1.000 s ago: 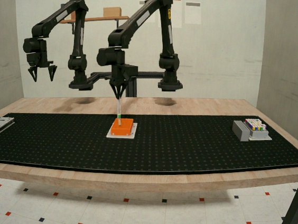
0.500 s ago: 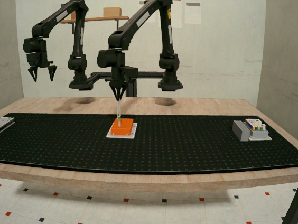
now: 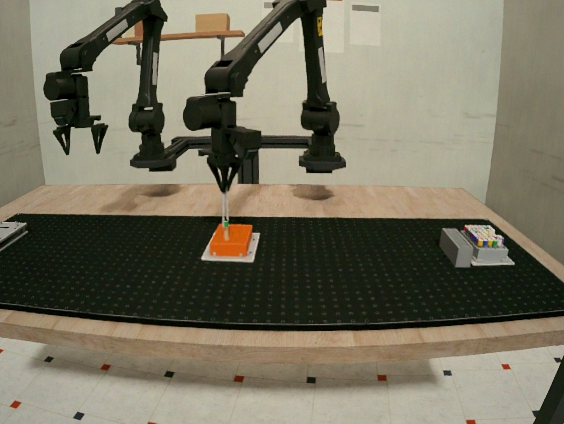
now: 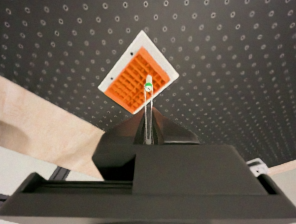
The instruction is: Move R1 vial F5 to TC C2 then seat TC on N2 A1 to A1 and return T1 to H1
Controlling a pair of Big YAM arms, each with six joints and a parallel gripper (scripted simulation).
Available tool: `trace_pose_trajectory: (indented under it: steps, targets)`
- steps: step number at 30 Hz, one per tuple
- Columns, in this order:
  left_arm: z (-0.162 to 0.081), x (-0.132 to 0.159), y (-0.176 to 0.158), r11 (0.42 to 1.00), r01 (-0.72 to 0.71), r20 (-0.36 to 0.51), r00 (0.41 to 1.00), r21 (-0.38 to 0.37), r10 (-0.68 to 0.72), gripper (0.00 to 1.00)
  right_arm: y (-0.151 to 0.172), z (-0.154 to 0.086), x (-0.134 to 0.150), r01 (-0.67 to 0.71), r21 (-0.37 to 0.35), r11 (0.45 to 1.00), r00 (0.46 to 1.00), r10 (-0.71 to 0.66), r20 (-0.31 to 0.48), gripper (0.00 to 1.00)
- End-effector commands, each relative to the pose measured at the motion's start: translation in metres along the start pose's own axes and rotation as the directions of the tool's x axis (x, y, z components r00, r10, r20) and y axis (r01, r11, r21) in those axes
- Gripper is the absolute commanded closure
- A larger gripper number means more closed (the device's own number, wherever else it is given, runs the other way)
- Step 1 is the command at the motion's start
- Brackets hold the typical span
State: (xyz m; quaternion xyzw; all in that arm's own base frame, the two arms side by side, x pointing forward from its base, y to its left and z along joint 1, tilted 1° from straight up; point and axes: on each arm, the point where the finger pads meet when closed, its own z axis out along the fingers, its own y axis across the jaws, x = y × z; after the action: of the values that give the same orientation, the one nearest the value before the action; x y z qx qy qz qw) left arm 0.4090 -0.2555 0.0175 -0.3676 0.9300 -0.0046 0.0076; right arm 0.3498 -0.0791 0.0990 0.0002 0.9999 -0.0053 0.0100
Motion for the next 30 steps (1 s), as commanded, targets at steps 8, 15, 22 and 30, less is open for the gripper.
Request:
trace_pose_trajectory:
  steps: [8, 15, 22, 30]
  targets:
    - [-0.0123, -0.0125, -0.0184, 0.999, 0.001, 0.009, 1.000, 0.039, -0.001, 0.91, 0.0002, -0.0004, -0.0006, 0.008, -0.004, 1.000, 1.000, -0.008, -0.014, 0.00]
    - [-0.0108, -0.0139, -0.0202, 0.999, 0.002, 0.008, 1.000, 0.036, -0.002, 0.91, 0.0002, -0.0004, -0.0006, 0.008, -0.004, 1.000, 1.000, -0.008, -0.014, 0.00]
    - [-0.0110, -0.0148, -0.0200, 0.999, 0.001, 0.007, 1.000, 0.033, -0.002, 0.91, 0.0002, -0.0004, -0.0006, 0.008, -0.004, 1.000, 1.000, -0.008, -0.014, 0.00]
    - [-0.0122, -0.0156, -0.0200, 0.999, 0.002, 0.007, 1.000, 0.033, -0.002, 0.91, 0.0002, -0.0004, -0.0006, 0.008, -0.004, 1.000, 1.000, -0.008, -0.014, 0.00]
